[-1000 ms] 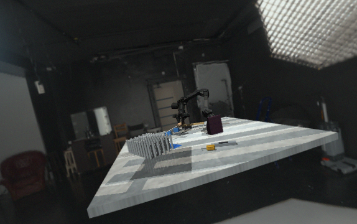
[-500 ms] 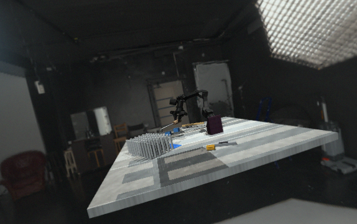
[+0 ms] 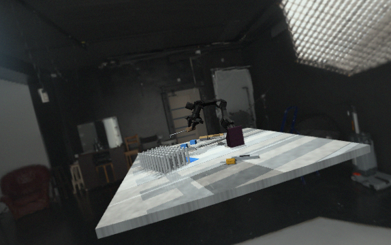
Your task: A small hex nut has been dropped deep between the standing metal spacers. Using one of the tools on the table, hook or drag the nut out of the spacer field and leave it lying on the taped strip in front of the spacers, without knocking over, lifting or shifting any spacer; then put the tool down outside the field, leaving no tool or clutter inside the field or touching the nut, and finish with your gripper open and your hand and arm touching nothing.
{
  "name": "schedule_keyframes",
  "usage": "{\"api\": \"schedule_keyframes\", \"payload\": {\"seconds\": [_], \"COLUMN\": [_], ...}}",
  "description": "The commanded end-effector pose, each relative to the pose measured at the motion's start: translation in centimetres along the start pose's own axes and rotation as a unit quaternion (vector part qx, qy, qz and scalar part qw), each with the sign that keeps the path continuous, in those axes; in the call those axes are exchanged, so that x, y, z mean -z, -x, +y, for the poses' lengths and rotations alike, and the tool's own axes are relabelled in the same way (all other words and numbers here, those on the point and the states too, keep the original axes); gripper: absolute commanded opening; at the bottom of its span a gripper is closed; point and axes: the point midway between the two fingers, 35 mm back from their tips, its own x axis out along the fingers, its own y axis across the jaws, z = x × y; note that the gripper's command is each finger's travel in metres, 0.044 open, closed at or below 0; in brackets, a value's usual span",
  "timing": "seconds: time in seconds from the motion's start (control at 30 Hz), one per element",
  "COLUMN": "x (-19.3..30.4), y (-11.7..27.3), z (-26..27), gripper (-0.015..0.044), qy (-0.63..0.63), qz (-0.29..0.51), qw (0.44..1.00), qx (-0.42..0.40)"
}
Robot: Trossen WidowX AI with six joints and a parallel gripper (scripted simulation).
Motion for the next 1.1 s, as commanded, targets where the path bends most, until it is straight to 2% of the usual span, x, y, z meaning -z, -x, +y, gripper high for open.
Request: {"api": "schedule_keyframes", "payload": {"seconds": [0.0,0.5,1.07], "x": [0.4,-1.4,-6.4], "y": [0.2,-6.3,-12.6], "z": [0.0,-1.6,-3.7], "gripper": [0.0,0.0,0.0], "qy": [-0.003,-0.009,-0.004], "qz": [0.004,0.003,0.005], "qw": [1.0,1.0,1.0], "qx": [-0.008,0.006,-0.011]}}
